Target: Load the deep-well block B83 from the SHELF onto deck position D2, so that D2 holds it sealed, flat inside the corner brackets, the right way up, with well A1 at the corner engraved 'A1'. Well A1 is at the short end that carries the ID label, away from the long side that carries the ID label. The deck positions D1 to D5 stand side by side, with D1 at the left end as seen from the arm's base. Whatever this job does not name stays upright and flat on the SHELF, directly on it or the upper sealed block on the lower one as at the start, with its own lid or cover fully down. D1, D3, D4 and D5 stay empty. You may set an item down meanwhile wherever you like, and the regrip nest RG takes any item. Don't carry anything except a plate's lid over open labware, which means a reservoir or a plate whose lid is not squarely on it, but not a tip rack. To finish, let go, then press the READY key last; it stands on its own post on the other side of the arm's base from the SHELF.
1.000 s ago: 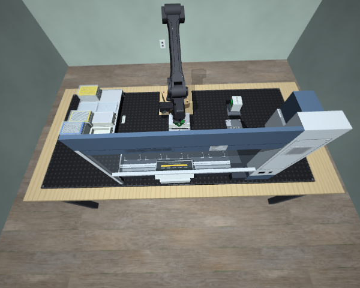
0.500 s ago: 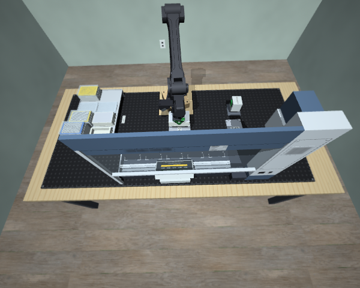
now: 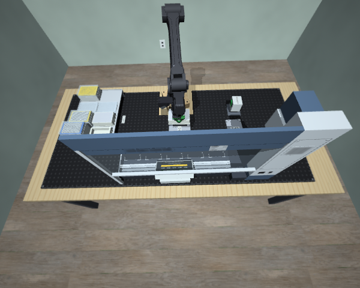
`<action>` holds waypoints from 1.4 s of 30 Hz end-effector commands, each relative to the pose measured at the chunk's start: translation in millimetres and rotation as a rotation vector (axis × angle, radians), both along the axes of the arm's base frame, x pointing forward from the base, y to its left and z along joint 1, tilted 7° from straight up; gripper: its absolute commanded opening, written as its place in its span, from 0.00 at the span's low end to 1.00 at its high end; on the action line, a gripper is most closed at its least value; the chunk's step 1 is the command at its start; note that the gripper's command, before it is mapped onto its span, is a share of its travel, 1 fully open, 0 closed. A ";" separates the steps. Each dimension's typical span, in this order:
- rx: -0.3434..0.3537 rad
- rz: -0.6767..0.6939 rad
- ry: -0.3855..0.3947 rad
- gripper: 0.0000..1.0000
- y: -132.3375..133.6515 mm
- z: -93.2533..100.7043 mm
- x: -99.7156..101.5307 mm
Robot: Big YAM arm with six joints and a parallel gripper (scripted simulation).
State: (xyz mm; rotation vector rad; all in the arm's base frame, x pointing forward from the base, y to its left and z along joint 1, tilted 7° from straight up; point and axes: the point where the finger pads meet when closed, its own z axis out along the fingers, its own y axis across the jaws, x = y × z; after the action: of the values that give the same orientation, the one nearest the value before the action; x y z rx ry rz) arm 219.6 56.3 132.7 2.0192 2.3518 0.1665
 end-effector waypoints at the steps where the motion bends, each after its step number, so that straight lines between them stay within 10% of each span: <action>1: 0.016 0.001 -0.082 0.00 1.1 39.2 20.5; 42: 0.017 0.002 -0.084 0.00 -3.3 101.5 8.6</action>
State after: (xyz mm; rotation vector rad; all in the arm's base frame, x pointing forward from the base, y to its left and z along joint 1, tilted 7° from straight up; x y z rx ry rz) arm 214.1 52.7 194.3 2.0196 2.3530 0.1637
